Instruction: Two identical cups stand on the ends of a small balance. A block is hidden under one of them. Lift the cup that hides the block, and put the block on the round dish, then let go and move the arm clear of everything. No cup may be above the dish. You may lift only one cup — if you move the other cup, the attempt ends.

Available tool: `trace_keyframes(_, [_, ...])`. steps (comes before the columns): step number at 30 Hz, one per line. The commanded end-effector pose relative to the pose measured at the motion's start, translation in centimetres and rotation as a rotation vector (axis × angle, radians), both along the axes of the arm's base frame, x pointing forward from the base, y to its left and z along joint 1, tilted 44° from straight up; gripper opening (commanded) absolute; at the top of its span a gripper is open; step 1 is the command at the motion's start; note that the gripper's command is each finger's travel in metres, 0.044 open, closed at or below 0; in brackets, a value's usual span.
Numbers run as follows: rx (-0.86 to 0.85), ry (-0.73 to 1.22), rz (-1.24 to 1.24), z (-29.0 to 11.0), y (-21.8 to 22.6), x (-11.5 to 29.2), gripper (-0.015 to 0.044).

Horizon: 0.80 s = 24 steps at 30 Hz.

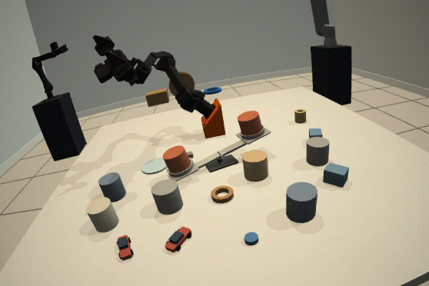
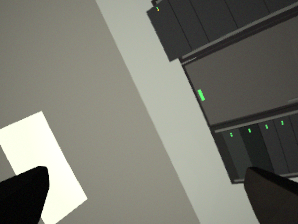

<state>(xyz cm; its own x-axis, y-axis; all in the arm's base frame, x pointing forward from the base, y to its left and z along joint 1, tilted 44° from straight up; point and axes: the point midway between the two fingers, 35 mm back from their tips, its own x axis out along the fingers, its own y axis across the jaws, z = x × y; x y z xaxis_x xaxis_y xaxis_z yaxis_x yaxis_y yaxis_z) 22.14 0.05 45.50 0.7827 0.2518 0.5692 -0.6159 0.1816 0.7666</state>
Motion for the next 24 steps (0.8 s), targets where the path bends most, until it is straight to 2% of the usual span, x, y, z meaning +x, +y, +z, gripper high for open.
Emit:
trace_keyframes(1, [0.022, 0.043, -0.007, -0.6, 0.0, 1.0, 0.044])
trace_keyframes(24, [0.036, 0.428, -0.071, -8.4, 2.1, 7.2, 0.044])
